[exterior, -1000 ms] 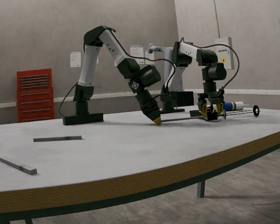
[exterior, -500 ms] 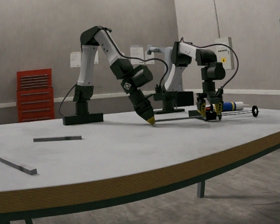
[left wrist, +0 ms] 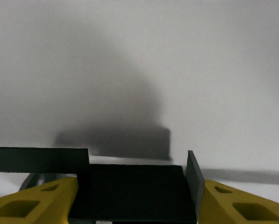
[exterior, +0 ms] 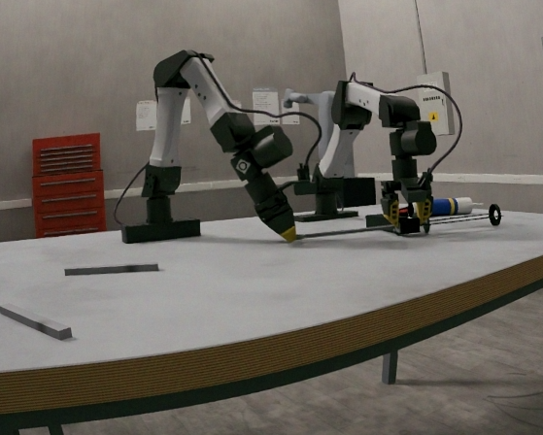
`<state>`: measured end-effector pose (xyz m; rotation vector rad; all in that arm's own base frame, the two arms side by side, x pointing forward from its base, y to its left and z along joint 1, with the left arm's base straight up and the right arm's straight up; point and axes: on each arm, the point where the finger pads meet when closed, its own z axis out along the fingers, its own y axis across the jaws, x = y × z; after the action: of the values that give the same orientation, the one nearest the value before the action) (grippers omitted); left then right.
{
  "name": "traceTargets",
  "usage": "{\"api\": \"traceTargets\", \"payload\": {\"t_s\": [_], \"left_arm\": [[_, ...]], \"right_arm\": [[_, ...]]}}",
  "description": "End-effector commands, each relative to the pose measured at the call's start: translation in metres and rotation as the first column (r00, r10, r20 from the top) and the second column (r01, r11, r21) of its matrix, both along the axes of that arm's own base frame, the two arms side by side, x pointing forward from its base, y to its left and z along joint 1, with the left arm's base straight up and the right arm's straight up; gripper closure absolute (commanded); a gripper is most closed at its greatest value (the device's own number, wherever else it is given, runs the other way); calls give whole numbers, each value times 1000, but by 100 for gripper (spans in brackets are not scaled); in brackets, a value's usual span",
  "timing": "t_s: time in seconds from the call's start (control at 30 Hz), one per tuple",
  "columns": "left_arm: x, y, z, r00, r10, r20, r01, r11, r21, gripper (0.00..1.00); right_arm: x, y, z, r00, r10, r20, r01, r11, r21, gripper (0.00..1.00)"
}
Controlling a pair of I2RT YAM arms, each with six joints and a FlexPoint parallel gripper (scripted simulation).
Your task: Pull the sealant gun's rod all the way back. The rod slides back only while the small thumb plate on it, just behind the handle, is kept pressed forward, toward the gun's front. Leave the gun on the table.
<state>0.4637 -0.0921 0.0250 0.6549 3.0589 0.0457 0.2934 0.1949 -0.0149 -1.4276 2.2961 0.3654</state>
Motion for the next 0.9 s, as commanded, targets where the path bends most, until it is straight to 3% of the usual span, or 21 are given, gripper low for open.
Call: {"api": "traceTargets", "payload": {"t_s": [0.0, 0.03, 0.1, 0.13, 0.27, 0.33, 0.37, 0.47, 0.5, 0.53, 0.67, 0.73, 0.77, 0.87], "left_arm": [[3, 0, 7, 1000, 2, 16, -1, 1000, -11, 43], [3, 0, 7, 1000, 2, 16, -1, 1000, -11, 32], [3, 0, 7, 1000, 2, 16, -1, 1000, -11, 32], [3, 0, 7, 1000, 2, 16, -1, 1000, -11, 22], [6, -3, 32, 998, 1, 55, 0, 1000, -28, 22], [5, -3, 25, 1000, 1, 29, 0, 1000, -22, 22], [6, -3, 43, 998, 1, 61, 1, 1000, -29, 22], [2, -5, 16, 1000, -2, -10, 2, 1000, -14, 22], [4, -7, 34, 1000, -1, 23, 1, 1000, -21, 22], [2, -7, 23, 1000, 2, -9, -2, 1000, -14, 22], [0, -8, 28, 1000, 2, -21, -3, 1000, -12, 22], [6, 0, 29, 1000, -28, 1, 28, 999, 23, 0], [9, 6, 43, 999, -27, 34, 27, 999, 27, 0], [11, 13, 45, 999, -22, 39, 20, 999, 32, 0]], "right_arm": [[9, -2, 30, 999, 7, 50, -8, 999, 32, 34], [10, -2, 36, 998, 7, 58, -9, 999, 35, 34], [10, -2, 36, 998, 7, 58, -9, 999, 35, 34], [11, -3, 41, 998, 6, 64, -9, 999, 38, 34], [8, -10, 64, 997, 6, 73, -9, 999, 39, 34], [1, -12, 51, 999, 8, 47, -9, 1000, 18, 34], [1, -13, 50, 999, 2, 41, -2, 1000, 18, 34], [0, -13, 48, 999, 2, 36, -2, 1000, 16, 34], [-1, -13, 47, 999, 2, 33, -2, 1000, 14, 34], [-2, -13, 43, 1000, 2, 25, -2, 1000, 11, 34], [-2, -13, 43, 1000, 2, 25, -2, 1000, 11, 34], [4, -11, 48, 999, -4, 40, 3, 1000, 16, 34], [6, -13, 50, 998, -30, 58, 29, 999, 19, 34], [6, -11, 59, 992, -86, 94, 83, 996, 38, 34]]}}
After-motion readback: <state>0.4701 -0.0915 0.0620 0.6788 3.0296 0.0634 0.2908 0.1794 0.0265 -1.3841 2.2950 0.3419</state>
